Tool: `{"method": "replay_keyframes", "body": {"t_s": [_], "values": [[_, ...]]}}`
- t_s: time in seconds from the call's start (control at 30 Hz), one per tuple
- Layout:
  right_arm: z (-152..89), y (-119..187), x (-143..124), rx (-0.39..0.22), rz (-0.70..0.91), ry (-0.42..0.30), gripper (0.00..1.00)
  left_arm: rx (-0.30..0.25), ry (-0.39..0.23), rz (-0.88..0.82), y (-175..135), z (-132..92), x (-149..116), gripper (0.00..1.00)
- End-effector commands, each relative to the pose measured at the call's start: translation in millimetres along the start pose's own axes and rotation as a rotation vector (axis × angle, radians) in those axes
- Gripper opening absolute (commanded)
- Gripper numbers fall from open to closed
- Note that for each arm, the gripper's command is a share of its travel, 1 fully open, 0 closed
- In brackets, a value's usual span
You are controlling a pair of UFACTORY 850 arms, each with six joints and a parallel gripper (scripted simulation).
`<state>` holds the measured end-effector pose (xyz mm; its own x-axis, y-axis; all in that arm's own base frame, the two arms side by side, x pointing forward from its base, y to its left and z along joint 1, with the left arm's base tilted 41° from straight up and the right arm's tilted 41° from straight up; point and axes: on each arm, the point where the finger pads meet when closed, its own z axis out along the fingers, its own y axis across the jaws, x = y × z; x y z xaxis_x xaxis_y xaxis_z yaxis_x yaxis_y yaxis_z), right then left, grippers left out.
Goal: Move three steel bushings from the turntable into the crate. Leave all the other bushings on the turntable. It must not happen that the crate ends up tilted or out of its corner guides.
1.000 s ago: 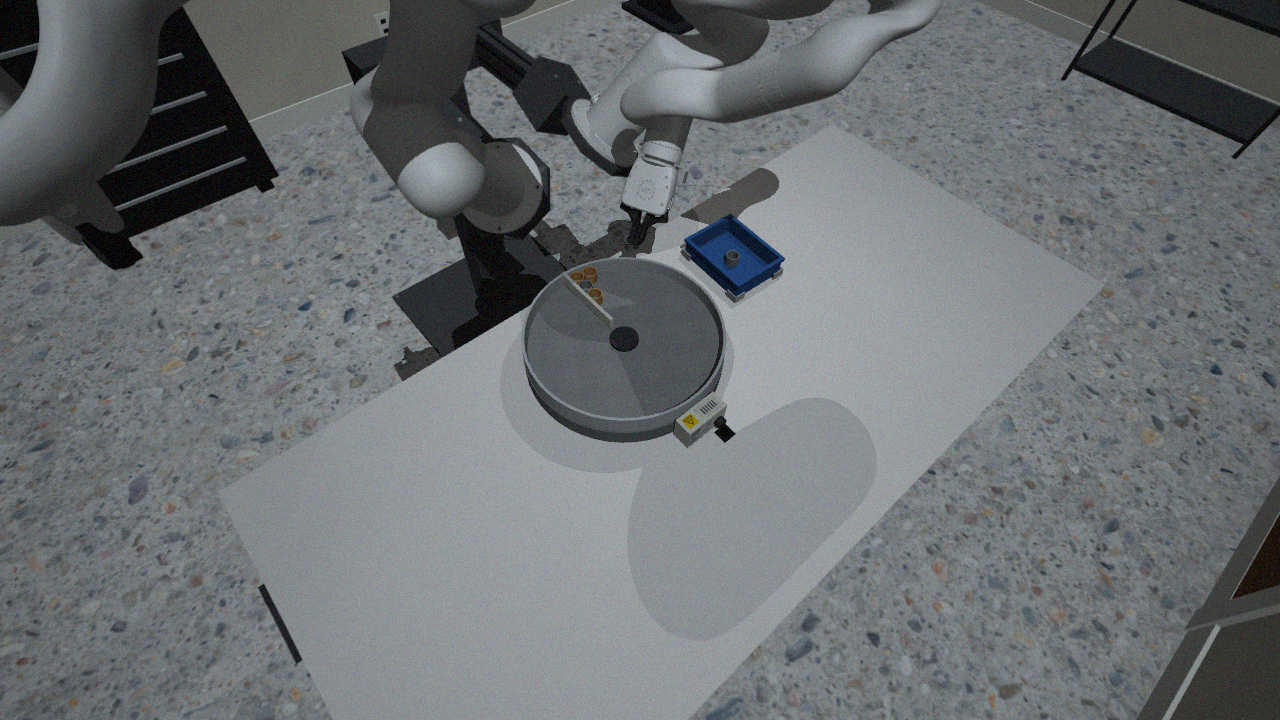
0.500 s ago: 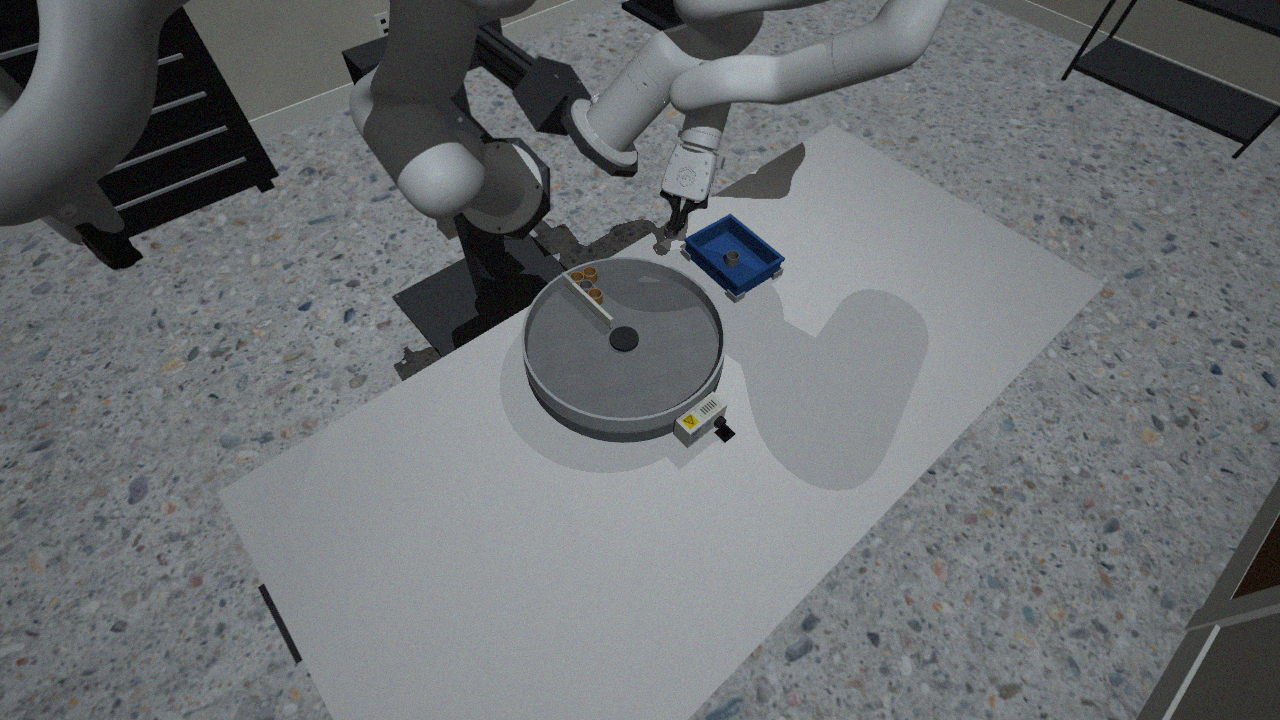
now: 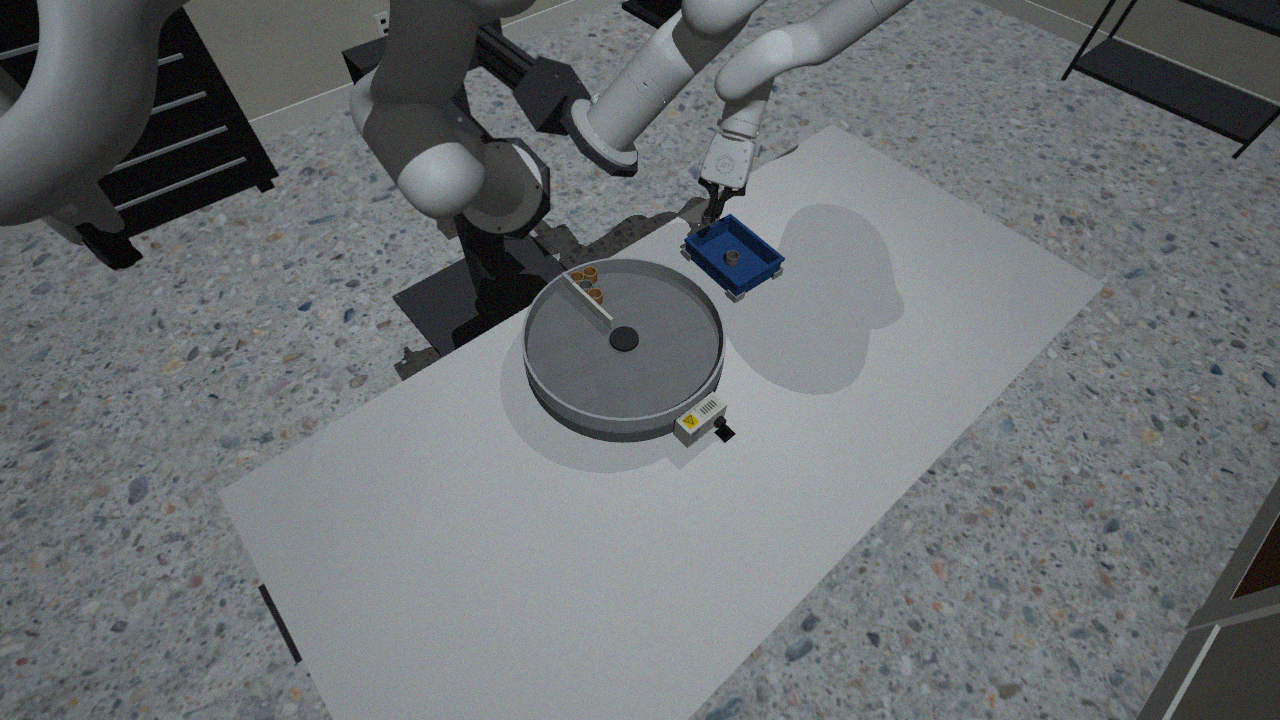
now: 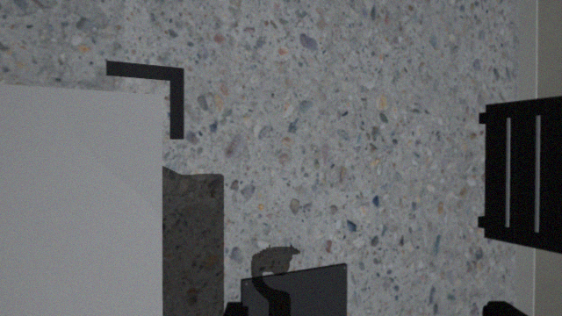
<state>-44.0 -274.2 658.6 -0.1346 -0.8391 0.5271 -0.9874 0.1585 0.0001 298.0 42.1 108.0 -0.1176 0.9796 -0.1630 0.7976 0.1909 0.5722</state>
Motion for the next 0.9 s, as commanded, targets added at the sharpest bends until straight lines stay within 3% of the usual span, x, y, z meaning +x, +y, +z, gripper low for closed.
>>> {"method": "replay_keyframes", "body": {"t_s": [0.0, 0.87], "values": [[-1, 0, 0, 0.000, 0.000, 0.002, 1.00, 0.036, -0.046, -0.009, 15, -12, 12, 0.00], [-1, 0, 0, 0.000, 0.000, 0.002, 1.00, 0.036, -0.046, -0.009, 27, -21, 25, 0.00]]}}
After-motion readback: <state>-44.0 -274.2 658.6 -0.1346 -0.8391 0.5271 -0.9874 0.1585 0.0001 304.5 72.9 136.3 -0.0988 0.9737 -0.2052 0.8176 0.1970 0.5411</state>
